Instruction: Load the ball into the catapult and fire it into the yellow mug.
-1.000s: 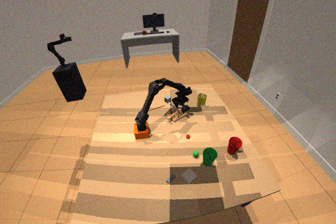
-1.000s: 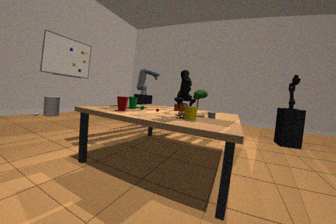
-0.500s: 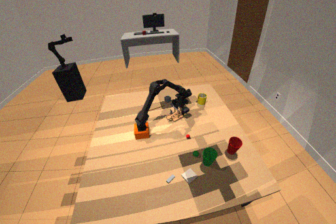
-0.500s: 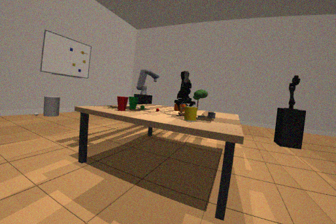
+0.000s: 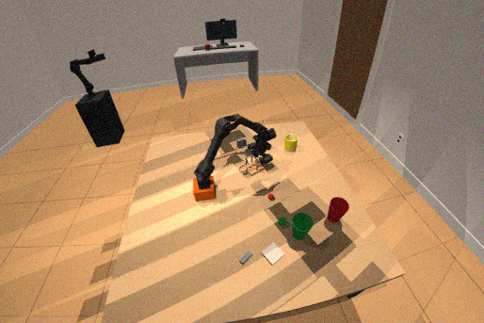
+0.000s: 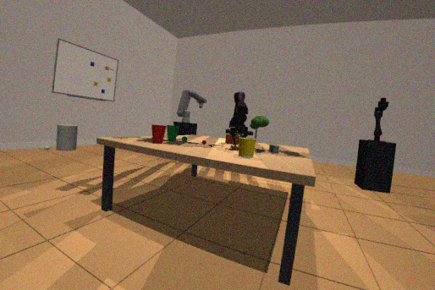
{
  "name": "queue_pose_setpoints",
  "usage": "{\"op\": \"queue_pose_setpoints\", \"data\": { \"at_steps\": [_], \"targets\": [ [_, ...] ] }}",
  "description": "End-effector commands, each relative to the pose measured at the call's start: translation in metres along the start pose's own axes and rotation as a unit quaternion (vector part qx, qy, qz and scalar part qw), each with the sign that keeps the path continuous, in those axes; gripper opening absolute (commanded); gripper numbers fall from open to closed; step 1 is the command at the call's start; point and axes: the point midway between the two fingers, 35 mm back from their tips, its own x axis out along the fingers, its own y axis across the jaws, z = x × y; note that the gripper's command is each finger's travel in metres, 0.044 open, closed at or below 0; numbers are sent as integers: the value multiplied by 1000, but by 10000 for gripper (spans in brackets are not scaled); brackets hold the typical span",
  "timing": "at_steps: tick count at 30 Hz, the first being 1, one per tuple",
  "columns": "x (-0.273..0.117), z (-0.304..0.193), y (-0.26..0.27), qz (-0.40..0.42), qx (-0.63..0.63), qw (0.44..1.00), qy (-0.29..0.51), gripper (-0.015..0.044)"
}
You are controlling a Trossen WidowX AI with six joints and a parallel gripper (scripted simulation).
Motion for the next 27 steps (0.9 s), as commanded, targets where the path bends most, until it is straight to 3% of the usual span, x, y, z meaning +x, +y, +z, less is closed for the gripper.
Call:
{"op": "queue_pose_setpoints", "data": {
  "at_steps": [1, 3, 5, 27],
  "targets": [
    [-11, 1, 0, 1, 0, 1000, 0, 59],
    [-39, 1, 0, 0, 0, 1000, 0, 6],
    [-50, 0, 0, 0, 0, 1000, 0, 0],
    [-22, 3, 0, 0, 1, 1000, 0, 0]
  ]
}}
